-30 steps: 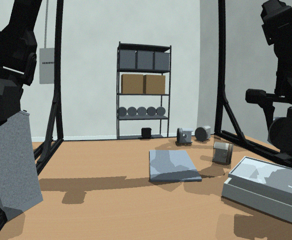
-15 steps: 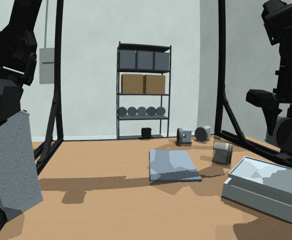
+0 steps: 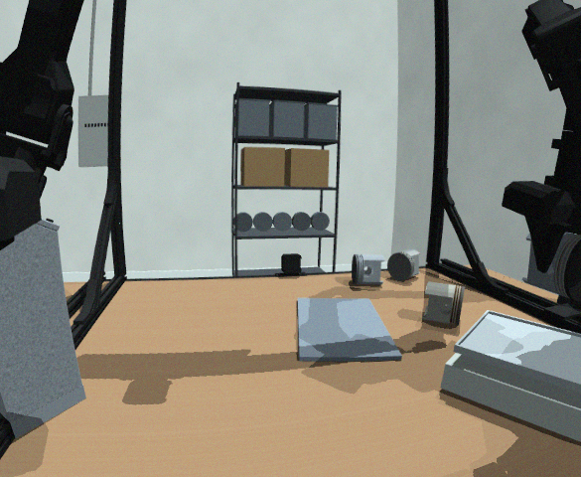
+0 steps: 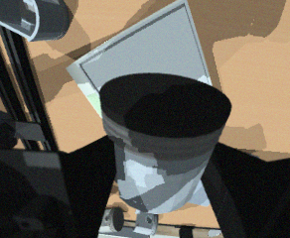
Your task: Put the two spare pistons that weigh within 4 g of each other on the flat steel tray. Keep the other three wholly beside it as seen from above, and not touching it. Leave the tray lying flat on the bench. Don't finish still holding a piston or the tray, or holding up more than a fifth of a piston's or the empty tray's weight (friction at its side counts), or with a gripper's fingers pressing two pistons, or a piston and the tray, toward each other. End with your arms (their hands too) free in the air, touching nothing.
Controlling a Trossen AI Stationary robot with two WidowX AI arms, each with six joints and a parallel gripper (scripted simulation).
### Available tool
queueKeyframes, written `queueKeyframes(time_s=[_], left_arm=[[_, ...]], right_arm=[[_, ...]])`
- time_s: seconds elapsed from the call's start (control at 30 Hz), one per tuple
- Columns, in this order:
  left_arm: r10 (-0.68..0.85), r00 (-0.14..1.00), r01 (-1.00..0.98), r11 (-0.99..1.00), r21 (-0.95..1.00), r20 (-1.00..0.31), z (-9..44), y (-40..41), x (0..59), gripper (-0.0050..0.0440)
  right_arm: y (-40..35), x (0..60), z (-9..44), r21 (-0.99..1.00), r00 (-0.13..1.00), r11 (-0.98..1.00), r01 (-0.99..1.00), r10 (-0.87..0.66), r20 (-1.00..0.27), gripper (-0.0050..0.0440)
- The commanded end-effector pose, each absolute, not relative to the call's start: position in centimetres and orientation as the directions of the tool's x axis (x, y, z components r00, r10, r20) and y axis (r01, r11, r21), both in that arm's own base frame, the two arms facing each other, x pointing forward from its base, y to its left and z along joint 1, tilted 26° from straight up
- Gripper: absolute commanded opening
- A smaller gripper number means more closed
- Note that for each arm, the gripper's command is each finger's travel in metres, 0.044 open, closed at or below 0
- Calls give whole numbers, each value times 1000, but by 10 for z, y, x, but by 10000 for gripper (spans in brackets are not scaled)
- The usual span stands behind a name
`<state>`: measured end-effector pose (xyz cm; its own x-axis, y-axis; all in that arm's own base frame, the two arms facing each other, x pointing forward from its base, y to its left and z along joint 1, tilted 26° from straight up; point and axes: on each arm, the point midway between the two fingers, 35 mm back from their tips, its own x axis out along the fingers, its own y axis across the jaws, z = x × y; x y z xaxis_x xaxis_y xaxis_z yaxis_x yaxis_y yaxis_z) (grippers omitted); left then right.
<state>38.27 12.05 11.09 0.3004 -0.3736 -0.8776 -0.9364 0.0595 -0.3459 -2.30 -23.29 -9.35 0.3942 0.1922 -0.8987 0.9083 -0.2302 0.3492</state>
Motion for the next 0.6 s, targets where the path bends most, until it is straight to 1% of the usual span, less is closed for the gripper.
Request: queueKeyframes(time_s=[0.0, 0.37, 0.57], left_arm=[[-381, 306, -943, 5, -333, -873, 112, 124, 384, 158], [-425, 317, -939, -267, -218, -848, 112, 124, 384, 158], [-425, 317, -939, -267, -218, -848, 106, 121, 386, 158]], right_arm=[[-233, -23, -93, 352, 397, -230, 907, 193, -897, 440], [-233, -23, -93, 352, 397, -230, 907, 193, -897, 440], [-233, -23, -93, 352, 397, -230, 907, 193, -897, 440]])
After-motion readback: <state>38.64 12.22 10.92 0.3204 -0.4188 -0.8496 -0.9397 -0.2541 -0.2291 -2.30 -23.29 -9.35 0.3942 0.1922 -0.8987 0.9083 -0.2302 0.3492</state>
